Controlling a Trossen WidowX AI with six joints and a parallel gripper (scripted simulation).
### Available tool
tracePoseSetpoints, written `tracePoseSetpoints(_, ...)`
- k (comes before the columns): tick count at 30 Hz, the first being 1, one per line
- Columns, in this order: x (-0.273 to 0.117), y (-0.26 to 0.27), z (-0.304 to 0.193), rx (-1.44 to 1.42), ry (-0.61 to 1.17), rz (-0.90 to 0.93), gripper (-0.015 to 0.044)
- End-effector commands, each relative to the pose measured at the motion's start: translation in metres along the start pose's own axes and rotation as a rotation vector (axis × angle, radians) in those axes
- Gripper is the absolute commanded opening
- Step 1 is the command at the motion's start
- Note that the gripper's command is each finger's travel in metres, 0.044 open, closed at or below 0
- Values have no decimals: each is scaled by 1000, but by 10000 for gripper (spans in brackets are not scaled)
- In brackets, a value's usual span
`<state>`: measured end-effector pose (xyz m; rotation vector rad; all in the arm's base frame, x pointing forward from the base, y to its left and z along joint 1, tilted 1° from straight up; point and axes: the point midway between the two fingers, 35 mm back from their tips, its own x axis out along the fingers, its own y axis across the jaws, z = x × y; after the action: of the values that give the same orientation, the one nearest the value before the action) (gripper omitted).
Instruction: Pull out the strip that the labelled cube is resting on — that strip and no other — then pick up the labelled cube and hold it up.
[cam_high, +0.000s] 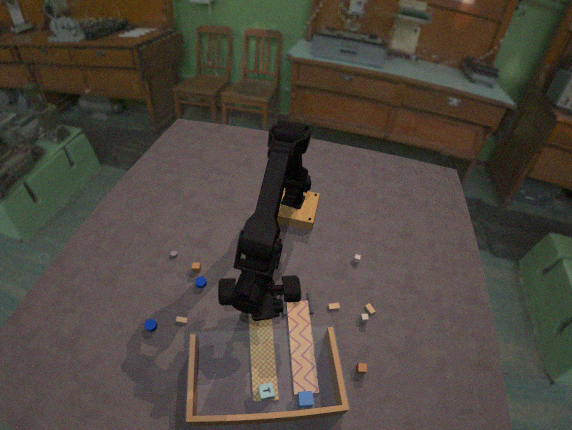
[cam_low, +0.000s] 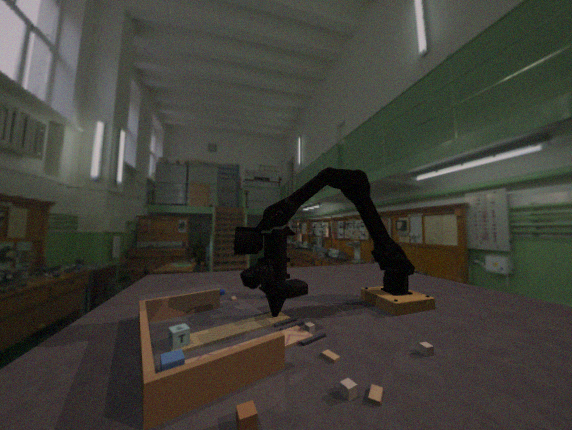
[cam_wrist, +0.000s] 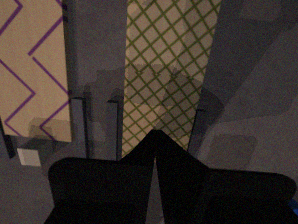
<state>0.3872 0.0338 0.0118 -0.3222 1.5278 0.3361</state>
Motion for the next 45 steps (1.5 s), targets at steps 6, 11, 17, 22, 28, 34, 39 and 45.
tracePoseSetpoints(6,1,-1,0,-1,2,-4,0)
tracePoseSetpoints(11,2,-1,0,-1,2,-4,0)
tracePoseSetpoints(17,2,-1,0,-1,2,-4,0)
tracePoseSetpoints(22,3,-1,0,-1,2,-4,0)
tracePoseSetpoints(28,4,-1,0,-1,2,-4,0)
tracePoseSetpoints(34,4,-1,0,-1,2,-4,0)
tracePoseSetpoints(39,5,-1,0,-1,2,-4,0)
tracePoseSetpoints(45,5,-1,-1,-1,2,-4,0)
